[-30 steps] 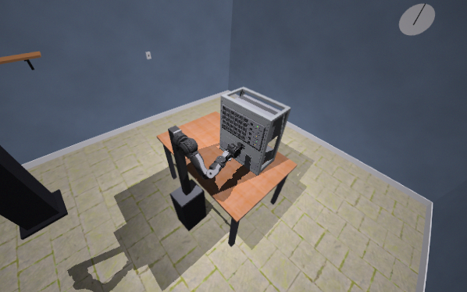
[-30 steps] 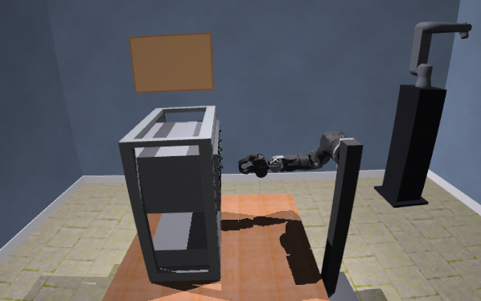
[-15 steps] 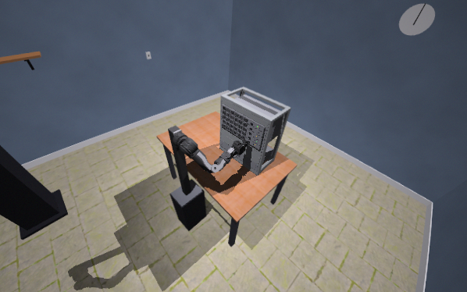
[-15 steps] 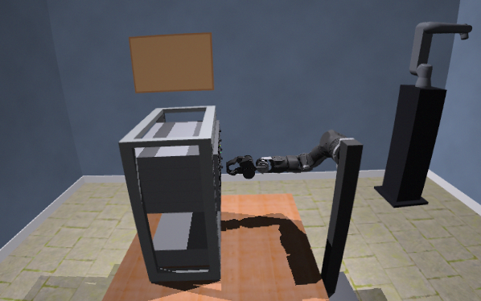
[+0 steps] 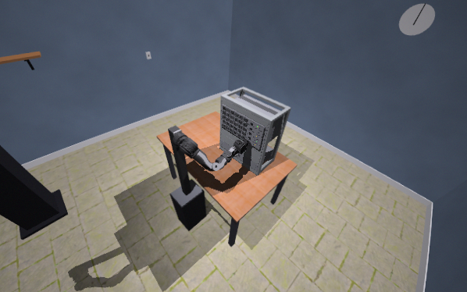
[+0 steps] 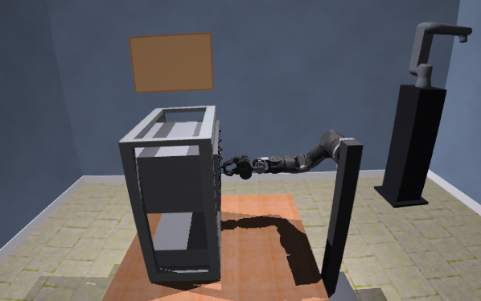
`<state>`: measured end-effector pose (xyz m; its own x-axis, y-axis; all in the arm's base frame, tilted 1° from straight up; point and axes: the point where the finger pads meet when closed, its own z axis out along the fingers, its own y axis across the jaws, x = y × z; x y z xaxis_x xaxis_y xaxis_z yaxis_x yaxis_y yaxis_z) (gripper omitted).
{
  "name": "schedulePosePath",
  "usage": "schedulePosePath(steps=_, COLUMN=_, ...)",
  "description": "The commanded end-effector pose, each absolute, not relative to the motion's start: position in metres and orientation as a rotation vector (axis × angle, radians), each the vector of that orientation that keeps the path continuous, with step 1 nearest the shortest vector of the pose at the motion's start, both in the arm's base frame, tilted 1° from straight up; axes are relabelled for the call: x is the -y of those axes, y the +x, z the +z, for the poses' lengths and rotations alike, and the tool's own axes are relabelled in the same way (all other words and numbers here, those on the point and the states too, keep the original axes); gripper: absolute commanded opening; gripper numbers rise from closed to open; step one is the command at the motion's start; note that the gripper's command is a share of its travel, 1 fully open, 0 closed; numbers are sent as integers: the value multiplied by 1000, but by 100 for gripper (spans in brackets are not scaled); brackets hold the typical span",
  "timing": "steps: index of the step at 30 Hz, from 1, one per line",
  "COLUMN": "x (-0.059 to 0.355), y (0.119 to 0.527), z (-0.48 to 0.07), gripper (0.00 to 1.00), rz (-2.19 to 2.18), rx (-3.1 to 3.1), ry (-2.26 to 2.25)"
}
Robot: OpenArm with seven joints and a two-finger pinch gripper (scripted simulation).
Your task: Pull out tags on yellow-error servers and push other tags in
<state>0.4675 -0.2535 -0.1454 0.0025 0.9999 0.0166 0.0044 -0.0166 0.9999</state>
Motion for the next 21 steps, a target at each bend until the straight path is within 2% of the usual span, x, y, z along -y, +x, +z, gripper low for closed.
schedulePosePath(steps=1, x=252, y=468, z=-142, gripper=10, rz=1225, rx=-1199, ry=1215)
schedulePosePath(steps=21, x=252, y=469, z=-138, gripper=10, rz=1226, rx=-1199, ry=1213)
